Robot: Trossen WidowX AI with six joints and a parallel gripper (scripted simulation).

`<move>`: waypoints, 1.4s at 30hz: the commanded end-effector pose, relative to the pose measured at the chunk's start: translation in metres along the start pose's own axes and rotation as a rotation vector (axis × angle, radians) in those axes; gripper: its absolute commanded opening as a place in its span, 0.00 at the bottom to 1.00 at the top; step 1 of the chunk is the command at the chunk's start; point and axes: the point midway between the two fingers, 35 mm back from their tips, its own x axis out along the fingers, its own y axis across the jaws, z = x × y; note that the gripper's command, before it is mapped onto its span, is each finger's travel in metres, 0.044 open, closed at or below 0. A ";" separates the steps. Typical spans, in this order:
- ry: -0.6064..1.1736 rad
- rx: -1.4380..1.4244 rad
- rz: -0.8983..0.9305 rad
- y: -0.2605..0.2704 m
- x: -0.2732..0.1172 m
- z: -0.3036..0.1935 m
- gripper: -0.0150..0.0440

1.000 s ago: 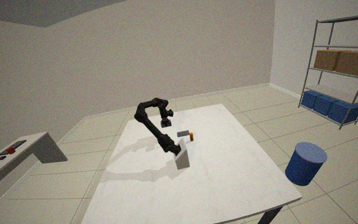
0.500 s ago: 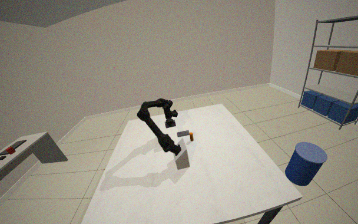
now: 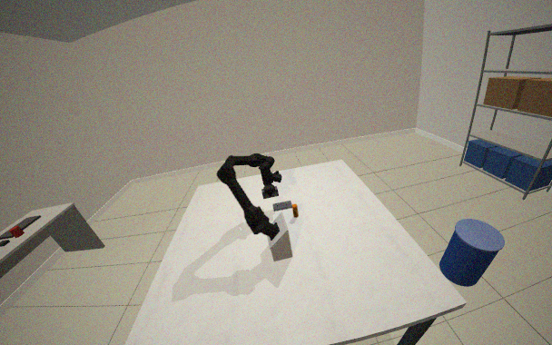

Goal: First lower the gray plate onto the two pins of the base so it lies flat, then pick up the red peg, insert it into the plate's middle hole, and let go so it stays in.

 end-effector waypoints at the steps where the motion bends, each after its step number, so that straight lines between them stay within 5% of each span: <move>1: -0.001 0.008 -0.008 -0.002 0.008 0.012 0.25; 19: 0.000 0.036 -0.007 -0.010 0.038 0.059 0.25; 42: 0.000 0.036 -0.007 -0.010 0.038 0.059 0.25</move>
